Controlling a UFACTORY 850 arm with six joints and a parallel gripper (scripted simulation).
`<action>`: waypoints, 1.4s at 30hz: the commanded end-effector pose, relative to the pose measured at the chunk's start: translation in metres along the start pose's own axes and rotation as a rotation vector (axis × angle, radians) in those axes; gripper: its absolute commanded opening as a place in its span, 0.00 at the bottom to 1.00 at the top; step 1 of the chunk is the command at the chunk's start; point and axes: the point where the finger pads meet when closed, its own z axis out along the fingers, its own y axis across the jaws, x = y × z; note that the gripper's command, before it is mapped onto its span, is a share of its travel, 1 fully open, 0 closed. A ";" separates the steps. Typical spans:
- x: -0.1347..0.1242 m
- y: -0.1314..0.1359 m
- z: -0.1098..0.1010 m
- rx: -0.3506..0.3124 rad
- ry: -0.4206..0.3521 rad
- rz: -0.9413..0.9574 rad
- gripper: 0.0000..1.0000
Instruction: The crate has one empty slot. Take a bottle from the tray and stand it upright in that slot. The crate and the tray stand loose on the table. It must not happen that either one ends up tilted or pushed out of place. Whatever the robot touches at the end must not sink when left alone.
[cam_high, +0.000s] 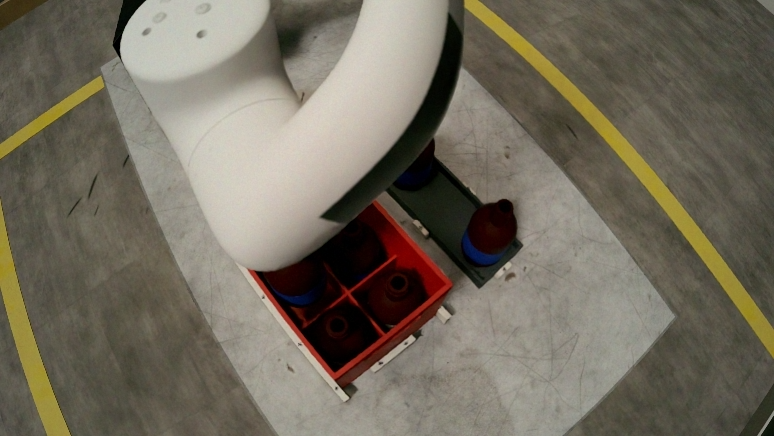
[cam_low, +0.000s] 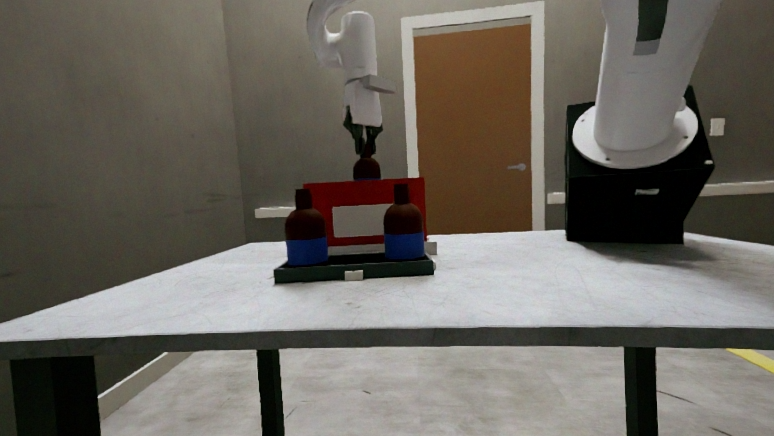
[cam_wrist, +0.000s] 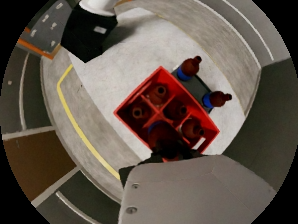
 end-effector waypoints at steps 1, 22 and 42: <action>-0.001 0.000 0.005 0.000 -0.002 -0.001 0.00; -0.001 0.000 0.010 0.000 -0.002 -0.001 0.00; -0.001 0.000 0.011 0.000 -0.002 -0.001 0.00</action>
